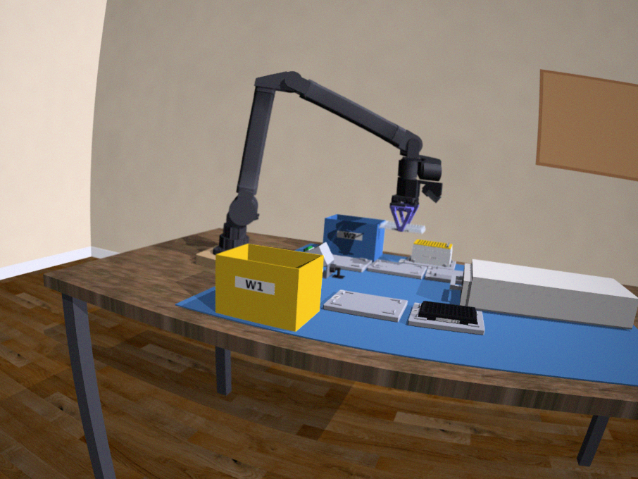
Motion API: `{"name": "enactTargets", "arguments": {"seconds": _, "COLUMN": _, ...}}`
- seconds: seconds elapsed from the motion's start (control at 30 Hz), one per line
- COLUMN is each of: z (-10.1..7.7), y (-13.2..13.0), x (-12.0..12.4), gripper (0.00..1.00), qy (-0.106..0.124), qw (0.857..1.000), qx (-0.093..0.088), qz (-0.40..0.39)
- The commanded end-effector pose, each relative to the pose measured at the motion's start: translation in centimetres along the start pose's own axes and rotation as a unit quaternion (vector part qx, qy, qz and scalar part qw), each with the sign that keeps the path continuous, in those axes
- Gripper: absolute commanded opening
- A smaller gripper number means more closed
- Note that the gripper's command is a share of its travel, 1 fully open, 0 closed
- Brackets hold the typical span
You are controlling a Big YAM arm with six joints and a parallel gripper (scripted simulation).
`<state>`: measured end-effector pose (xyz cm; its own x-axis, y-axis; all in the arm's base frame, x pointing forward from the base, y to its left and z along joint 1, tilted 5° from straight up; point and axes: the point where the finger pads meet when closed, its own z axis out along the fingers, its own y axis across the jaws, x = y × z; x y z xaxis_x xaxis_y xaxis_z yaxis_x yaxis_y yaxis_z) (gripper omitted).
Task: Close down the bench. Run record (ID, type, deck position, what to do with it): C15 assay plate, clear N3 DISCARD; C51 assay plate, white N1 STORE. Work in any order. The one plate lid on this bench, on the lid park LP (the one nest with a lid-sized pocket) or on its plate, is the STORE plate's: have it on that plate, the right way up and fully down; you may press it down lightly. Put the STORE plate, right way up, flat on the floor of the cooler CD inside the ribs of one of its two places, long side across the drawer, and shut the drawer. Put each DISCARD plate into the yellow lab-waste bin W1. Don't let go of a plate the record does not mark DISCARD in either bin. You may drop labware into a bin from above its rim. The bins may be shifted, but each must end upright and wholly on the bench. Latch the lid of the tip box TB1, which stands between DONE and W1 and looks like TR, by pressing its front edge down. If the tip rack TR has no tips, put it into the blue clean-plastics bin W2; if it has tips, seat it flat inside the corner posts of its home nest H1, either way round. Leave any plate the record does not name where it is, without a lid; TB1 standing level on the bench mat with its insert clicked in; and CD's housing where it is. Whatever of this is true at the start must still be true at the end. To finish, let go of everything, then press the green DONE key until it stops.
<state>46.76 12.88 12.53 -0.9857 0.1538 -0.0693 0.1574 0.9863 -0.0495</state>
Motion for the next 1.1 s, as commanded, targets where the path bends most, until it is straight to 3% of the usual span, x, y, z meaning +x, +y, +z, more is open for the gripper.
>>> {"name": "enactTargets", "arguments": {"seconds": 0.0, "z": -3.3, "y": 1.4, "x": -1.6, "gripper": 0.0, "qy": -0.029, "qw": 0.999, "qx": -0.015, "qz": -0.001}}
{"name": "enactTargets", "arguments": {"seconds": 0.17, "z": -4.8, "y": 1.4, "x": -1.6, "gripper": 0.0, "qy": -0.036, "qw": 0.999, "qx": -0.019, "qz": -0.001}}
{"name": "enactTargets", "arguments": {"seconds": 0.33, "z": -3.1, "y": 0.9, "x": -0.4, "gripper": 0.0, "qy": -0.013, "qw": 1.0, "qx": -0.007, "qz": -0.002}}
{"name": "enactTargets", "arguments": {"seconds": 0.6, "z": -3.3, "y": 0.6, "x": -1.1, "gripper": 0.0, "qy": -0.021, "qw": 1.0, "qx": -0.01, "qz": 0.001}}
{"name": "enactTargets", "arguments": {"seconds": 0.63, "z": -3.1, "y": -0.3, "x": -0.2, "gripper": 0.0, "qy": -0.017, "qw": 1.0, "qx": -0.008, "qz": -0.012}}
{"name": "enactTargets", "arguments": {"seconds": 0.97, "z": -3.0, "y": -2.5, "x": 0.1, "gripper": 0.0, "qy": -0.022, "qw": 1.0, "qx": -0.01, "qz": -0.008}}
{"name": "enactTargets", "arguments": {"seconds": 1.0, "z": -3.5, "y": -2.3, "x": -1.1, "gripper": 0.0, "qy": -0.029, "qw": 0.999, "qx": -0.013, "qz": -0.008}}
{"name": "enactTargets", "arguments": {"seconds": 1.07, "z": -3.0, "y": -3.3, "x": 0.4, "gripper": 0.0, "qy": -0.021, "qw": 1.0, "qx": -0.009, "qz": -0.008}}
